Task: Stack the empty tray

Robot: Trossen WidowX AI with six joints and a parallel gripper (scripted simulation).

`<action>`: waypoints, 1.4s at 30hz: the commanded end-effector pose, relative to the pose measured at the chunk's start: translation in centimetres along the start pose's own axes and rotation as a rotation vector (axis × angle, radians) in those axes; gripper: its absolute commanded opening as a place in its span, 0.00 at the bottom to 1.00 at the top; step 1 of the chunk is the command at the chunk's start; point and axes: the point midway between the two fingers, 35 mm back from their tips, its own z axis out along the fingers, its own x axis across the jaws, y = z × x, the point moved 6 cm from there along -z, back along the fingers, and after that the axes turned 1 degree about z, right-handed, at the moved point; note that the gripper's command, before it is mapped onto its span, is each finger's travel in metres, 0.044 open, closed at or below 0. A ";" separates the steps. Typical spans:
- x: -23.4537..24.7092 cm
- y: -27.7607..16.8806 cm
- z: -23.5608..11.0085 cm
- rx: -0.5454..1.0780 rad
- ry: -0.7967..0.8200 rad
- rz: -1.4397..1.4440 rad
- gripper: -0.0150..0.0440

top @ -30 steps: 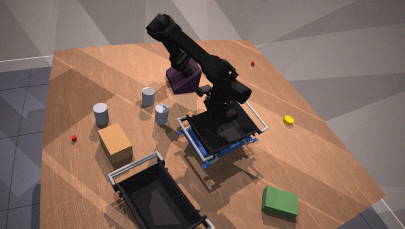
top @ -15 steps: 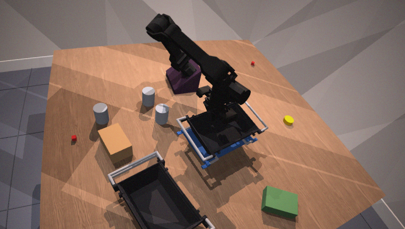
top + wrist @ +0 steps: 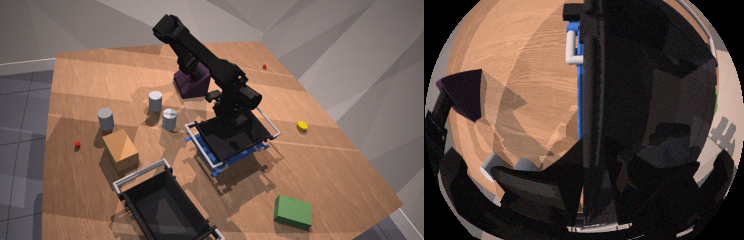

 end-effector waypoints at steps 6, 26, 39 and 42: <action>0.5 -0.3 0.9 0.002 0.035 0.002 0.25; 0.5 -0.3 0.9 0.002 0.035 0.002 0.25; 0.5 -0.3 0.9 0.002 0.035 0.002 0.25; 0.2 -0.2 0.5 0.001 0.018 0.001 0.25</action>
